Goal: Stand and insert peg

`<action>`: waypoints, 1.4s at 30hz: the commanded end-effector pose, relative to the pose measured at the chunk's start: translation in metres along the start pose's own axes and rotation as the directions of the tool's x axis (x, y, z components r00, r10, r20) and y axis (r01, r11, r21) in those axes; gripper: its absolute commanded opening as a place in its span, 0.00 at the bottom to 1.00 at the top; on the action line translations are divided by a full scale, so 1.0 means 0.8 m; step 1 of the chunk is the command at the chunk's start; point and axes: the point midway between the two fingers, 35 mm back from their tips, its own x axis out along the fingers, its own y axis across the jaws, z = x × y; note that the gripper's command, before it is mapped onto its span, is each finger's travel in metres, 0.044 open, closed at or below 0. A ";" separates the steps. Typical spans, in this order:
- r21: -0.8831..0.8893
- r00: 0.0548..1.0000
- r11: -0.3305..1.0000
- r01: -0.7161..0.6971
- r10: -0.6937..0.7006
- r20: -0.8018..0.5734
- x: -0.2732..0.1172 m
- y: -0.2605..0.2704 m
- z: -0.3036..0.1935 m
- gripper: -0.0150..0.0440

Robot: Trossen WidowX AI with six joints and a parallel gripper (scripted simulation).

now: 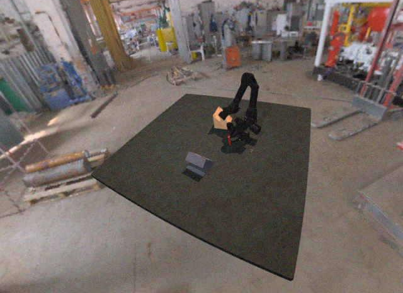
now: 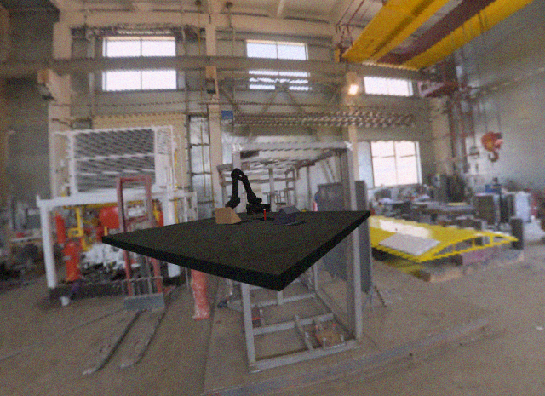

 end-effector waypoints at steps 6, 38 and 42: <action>0.002 1.000 1.000 0.001 -0.001 0.008 -0.002 0.000 -0.004 0.34; 0.004 0.999 1.000 0.001 -0.001 0.040 -0.003 0.000 -0.002 0.47; 0.004 0.999 1.000 0.001 -0.001 0.040 -0.003 0.000 -0.002 0.47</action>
